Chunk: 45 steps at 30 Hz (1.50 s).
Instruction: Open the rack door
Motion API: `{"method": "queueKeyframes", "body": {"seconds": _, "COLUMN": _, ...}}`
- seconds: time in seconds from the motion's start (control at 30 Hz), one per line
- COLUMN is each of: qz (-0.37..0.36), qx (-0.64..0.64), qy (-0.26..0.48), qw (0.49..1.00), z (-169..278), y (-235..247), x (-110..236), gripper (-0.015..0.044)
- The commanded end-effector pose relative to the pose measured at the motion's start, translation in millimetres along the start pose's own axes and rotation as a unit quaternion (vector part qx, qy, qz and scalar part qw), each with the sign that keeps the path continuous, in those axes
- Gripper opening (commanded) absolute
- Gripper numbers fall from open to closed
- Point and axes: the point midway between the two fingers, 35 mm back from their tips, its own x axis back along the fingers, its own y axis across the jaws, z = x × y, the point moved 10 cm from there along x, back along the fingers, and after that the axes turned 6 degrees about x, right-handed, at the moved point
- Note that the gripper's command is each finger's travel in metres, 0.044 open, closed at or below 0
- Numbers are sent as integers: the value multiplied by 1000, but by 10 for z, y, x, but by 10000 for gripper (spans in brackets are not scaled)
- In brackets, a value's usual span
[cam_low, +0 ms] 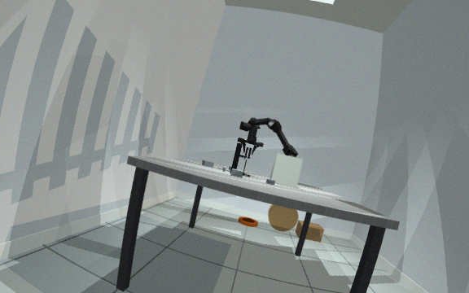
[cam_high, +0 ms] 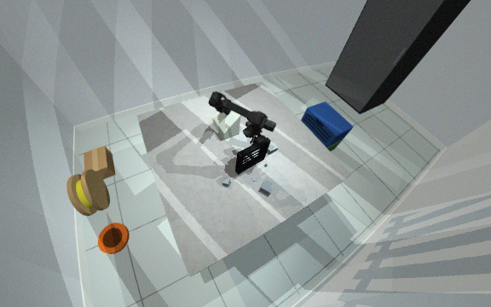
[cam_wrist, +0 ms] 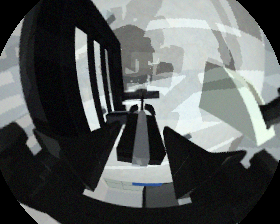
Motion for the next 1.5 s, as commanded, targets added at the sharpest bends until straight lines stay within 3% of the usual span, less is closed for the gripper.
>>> {"method": "queueKeyframes", "body": {"seconds": 0.0, "qz": -2, "qx": -7, "qy": -1, "qw": 1000, "z": 0, "y": 1, "x": 2, "gripper": 209}}
{"method": "queueKeyframes", "body": {"seconds": 0.13, "qz": -2, "qx": -7, "qy": -1, "qw": 1000, "z": 0, "y": 1, "x": 2, "gripper": 104}}
{"method": "queueKeyframes", "body": {"seconds": 0.57, "qz": -2, "qx": -7, "qy": -1, "qw": 1000, "z": 0, "y": 1, "x": 2, "gripper": 18}}
{"method": "queueKeyframes", "body": {"seconds": 1.47, "qz": -1, "qx": 232, "qy": -1, "qw": 973, "z": -140, "y": -260, "x": 2, "gripper": 16}}
